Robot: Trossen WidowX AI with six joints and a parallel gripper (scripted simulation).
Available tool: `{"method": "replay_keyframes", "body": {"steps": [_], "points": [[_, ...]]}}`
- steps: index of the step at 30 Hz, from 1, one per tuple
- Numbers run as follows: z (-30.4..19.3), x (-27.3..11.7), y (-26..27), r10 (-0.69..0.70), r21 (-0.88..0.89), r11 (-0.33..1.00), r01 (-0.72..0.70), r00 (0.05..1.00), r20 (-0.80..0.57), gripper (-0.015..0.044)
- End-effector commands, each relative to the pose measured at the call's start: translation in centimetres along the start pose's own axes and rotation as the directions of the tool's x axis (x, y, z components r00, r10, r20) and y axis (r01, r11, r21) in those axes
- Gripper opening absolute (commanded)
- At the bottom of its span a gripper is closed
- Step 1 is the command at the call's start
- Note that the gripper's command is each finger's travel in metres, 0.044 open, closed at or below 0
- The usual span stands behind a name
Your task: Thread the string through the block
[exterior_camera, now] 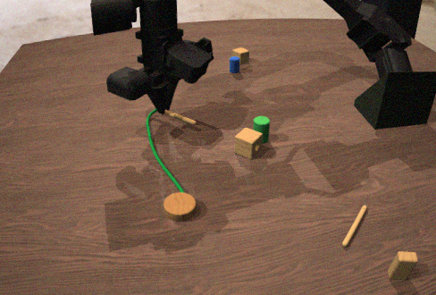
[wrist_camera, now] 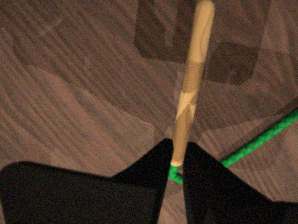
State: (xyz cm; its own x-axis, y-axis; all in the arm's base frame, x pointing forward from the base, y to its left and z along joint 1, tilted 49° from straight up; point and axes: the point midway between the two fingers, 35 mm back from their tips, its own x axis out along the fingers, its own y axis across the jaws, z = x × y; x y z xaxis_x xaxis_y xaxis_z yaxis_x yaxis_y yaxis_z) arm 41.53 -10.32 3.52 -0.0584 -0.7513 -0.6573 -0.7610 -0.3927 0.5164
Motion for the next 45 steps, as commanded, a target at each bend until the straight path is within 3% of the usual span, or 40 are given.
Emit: {"method": "replay_keyframes", "body": {"steps": [1, 45], "points": [[0.8, 0.0, 0.0, 0.0, 0.0, 1.0, 0.0, 1.0, -0.001, 0.0], [6.7, -0.1, 0.0, 0.0, -0.002, 1.0, 0.0, 1.0, -0.003, 0.0]]}}
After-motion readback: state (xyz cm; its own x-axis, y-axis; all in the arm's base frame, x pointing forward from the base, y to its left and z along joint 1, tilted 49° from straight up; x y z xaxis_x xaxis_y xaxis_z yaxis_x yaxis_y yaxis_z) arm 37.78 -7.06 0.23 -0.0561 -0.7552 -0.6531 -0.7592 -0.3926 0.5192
